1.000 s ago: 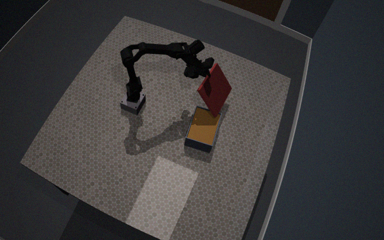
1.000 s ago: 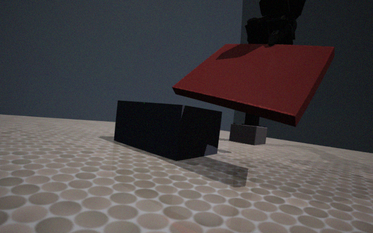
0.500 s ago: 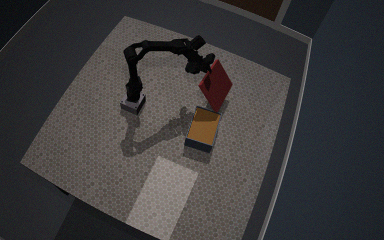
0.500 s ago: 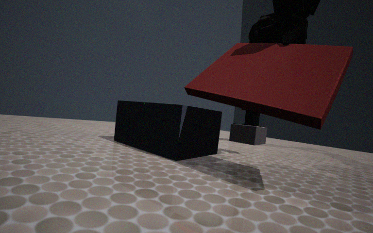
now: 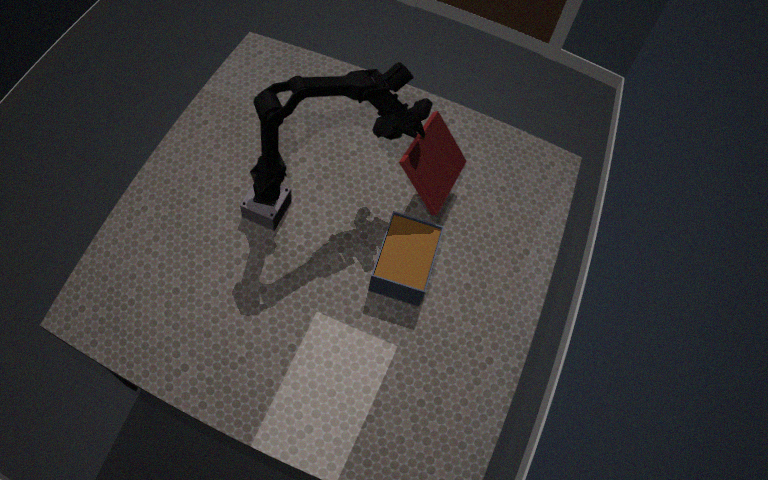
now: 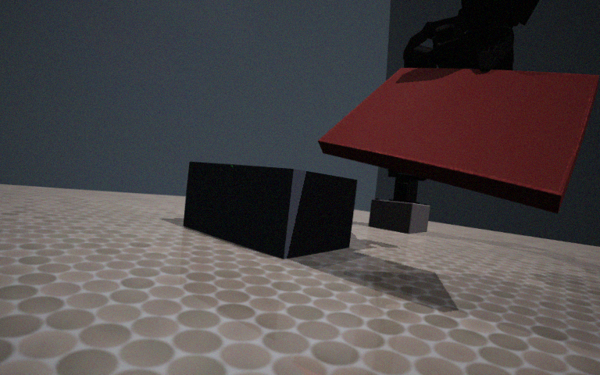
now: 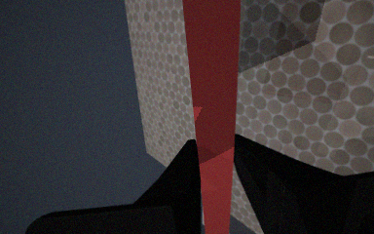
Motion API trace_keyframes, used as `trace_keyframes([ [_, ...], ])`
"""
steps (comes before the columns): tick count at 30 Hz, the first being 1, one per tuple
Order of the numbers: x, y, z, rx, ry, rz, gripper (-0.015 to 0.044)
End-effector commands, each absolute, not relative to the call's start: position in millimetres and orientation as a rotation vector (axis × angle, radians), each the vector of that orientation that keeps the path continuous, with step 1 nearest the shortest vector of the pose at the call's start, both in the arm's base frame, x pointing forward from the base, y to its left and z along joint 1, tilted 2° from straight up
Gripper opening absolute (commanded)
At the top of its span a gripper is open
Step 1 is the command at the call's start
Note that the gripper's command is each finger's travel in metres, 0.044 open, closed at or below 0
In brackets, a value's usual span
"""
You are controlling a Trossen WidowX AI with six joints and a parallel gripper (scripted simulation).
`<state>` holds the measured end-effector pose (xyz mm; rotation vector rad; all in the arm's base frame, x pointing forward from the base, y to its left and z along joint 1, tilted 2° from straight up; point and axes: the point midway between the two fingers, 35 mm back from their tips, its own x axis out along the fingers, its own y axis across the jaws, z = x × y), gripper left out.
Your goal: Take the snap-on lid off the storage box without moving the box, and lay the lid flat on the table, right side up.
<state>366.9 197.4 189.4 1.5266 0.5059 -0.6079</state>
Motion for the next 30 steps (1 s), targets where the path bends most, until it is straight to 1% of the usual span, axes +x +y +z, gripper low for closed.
trace_keyframes([
  [1, 369, 206, 191, 1.532, 0.494, -0.608, 0.0000],
  [24, 369, 252, 192, 1.536, 0.496, -0.607, 0.0000],
  [30, 368, 253, 191, 1.536, 0.496, -0.607, 0.0000],
])
